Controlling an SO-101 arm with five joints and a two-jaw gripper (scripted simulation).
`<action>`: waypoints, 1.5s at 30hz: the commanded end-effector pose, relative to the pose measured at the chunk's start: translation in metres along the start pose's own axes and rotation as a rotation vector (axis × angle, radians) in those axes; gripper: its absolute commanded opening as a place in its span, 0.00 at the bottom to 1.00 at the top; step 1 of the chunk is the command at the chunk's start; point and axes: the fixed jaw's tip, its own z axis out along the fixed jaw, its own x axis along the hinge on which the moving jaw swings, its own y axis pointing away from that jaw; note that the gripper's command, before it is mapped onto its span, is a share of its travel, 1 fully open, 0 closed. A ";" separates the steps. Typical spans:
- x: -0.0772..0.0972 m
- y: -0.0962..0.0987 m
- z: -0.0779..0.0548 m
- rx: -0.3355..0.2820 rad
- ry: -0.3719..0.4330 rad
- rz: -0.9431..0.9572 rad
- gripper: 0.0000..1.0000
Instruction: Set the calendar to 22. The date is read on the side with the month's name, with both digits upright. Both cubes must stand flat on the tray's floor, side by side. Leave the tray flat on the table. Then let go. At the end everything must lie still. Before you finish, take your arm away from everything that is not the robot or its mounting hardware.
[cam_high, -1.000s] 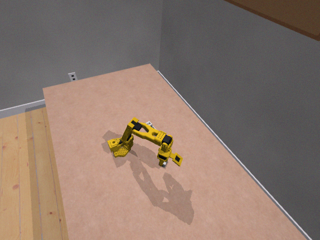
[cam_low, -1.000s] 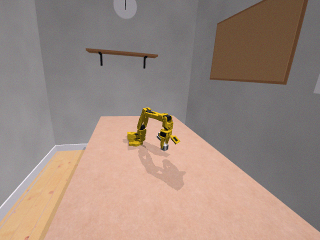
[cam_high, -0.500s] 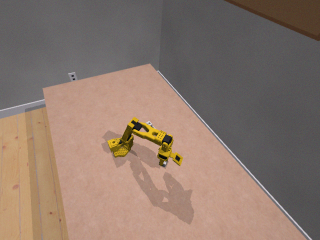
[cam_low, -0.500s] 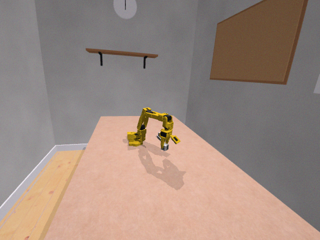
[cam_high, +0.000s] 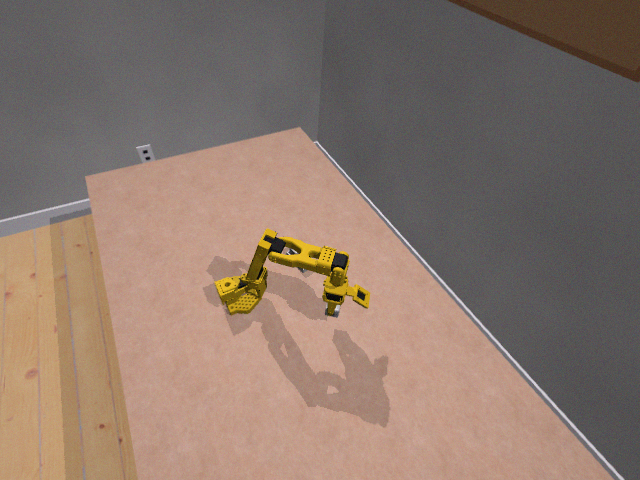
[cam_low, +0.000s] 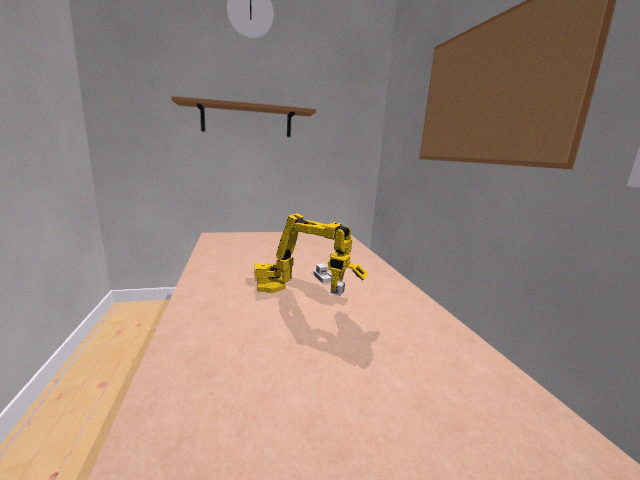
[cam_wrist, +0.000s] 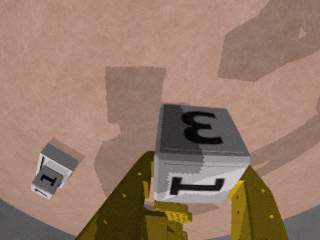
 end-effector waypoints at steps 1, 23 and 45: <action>-0.003 0.023 -0.013 0.002 -0.074 -0.093 0.00; 0.077 0.159 -0.009 -0.009 -0.071 -0.831 0.00; 0.217 0.198 -0.001 -0.020 -0.060 -1.570 0.00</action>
